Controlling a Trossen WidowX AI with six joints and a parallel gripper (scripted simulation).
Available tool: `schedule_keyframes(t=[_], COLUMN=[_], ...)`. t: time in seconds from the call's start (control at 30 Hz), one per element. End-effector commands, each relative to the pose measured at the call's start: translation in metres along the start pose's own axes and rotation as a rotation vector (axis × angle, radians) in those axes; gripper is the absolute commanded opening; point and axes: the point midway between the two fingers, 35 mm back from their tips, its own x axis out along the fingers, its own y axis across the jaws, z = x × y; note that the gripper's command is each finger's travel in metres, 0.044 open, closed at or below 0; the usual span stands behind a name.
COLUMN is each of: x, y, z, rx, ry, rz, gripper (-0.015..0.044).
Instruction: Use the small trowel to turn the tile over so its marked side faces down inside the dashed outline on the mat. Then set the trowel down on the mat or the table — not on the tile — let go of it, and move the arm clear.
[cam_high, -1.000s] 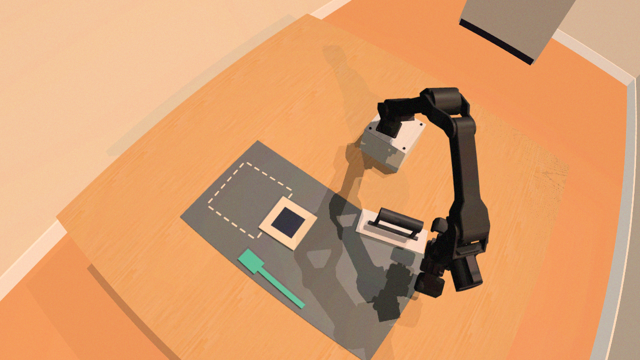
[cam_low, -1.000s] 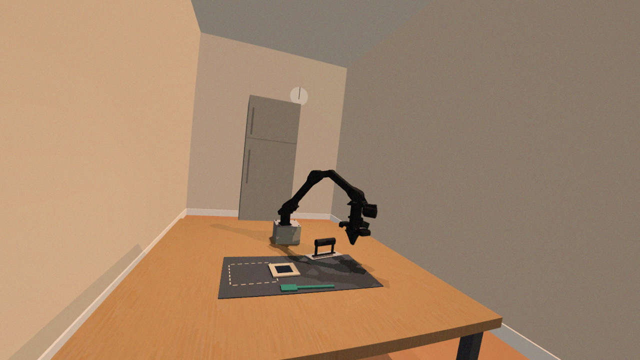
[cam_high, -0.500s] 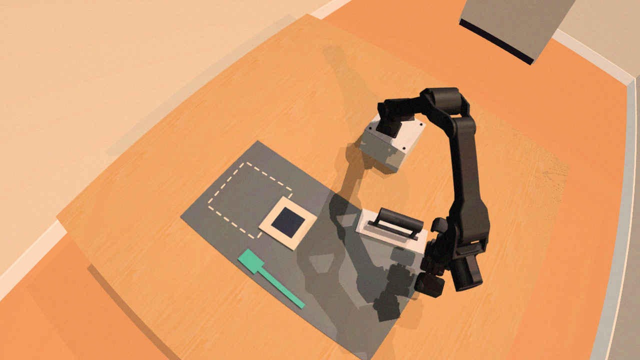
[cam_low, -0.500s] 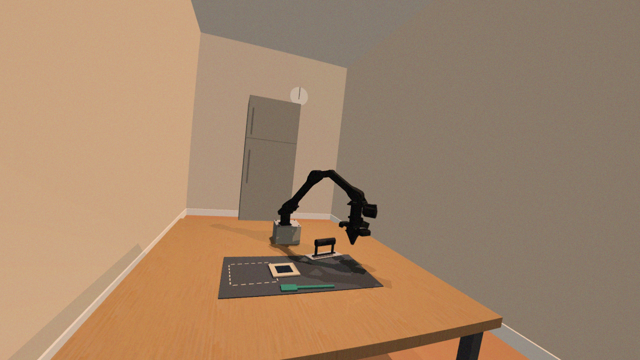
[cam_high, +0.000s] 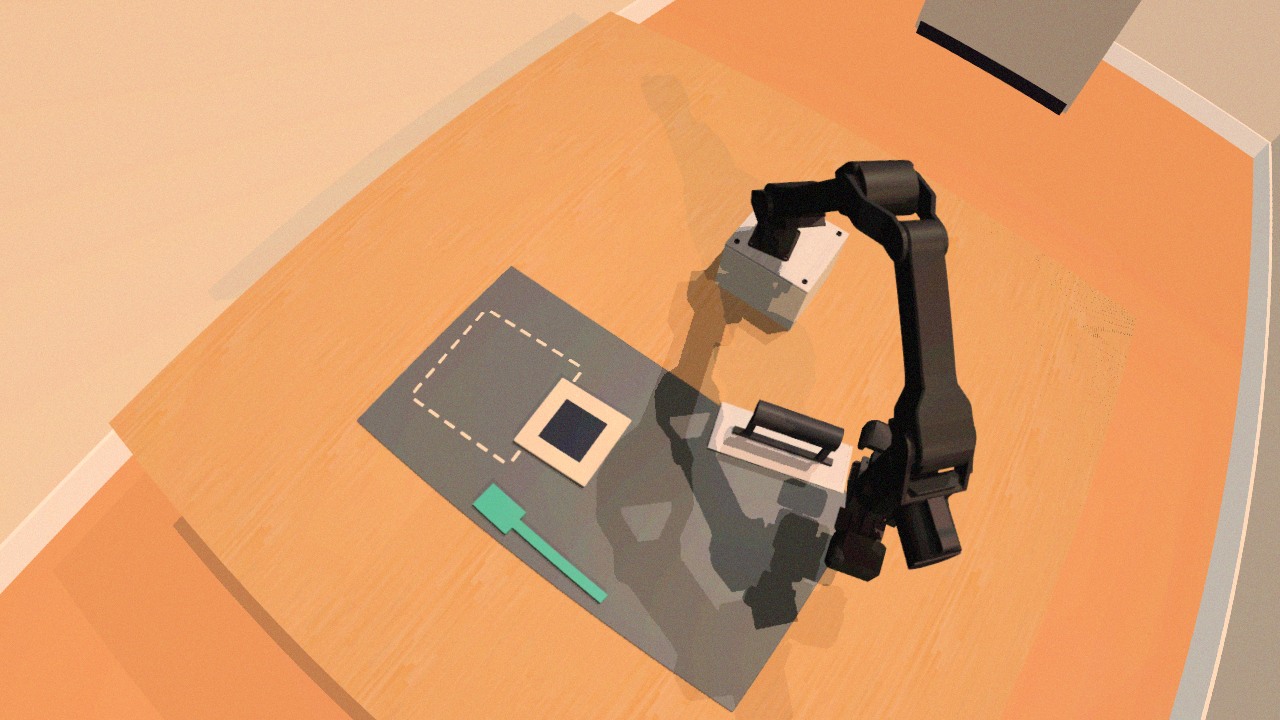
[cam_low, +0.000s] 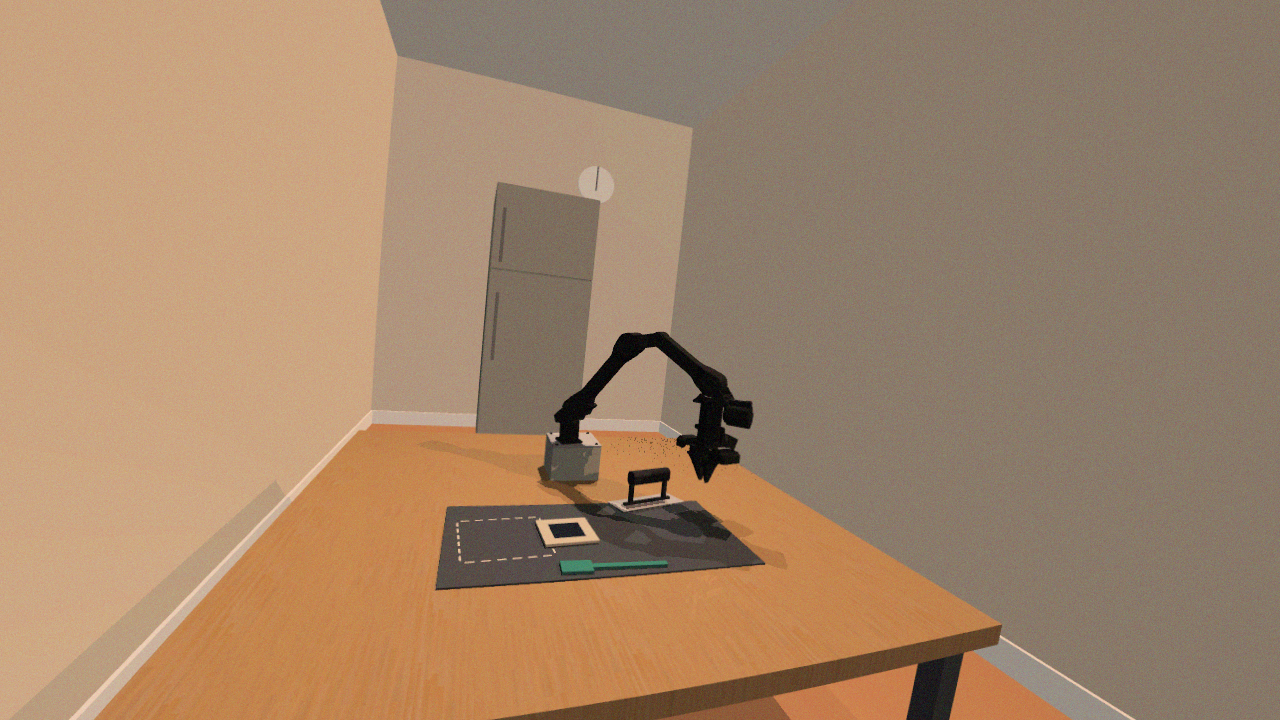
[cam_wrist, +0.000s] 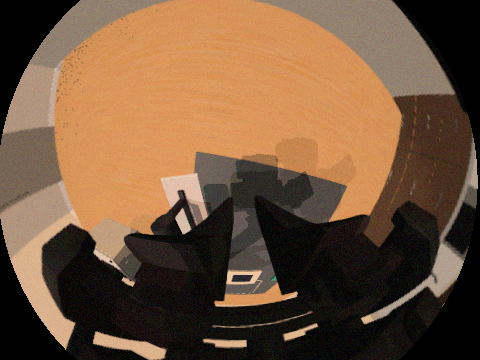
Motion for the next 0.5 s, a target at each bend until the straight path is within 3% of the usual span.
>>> schedule_keyframes(t=[0.0, 0.23, 0.37, 0.47], x=[0.0, 0.0, 0.0, 0.0], y=[0.0, 0.0, 0.0, 0.0], z=[0.0, 0.0, 0.0, 0.0], rx=[0.0, 0.0, 0.0, 0.0], ry=[0.0, 0.0, 0.0, 0.0], rz=[0.0, 0.0, 0.0, 0.0], gripper=[0.01, 0.01, 0.0, 0.0])
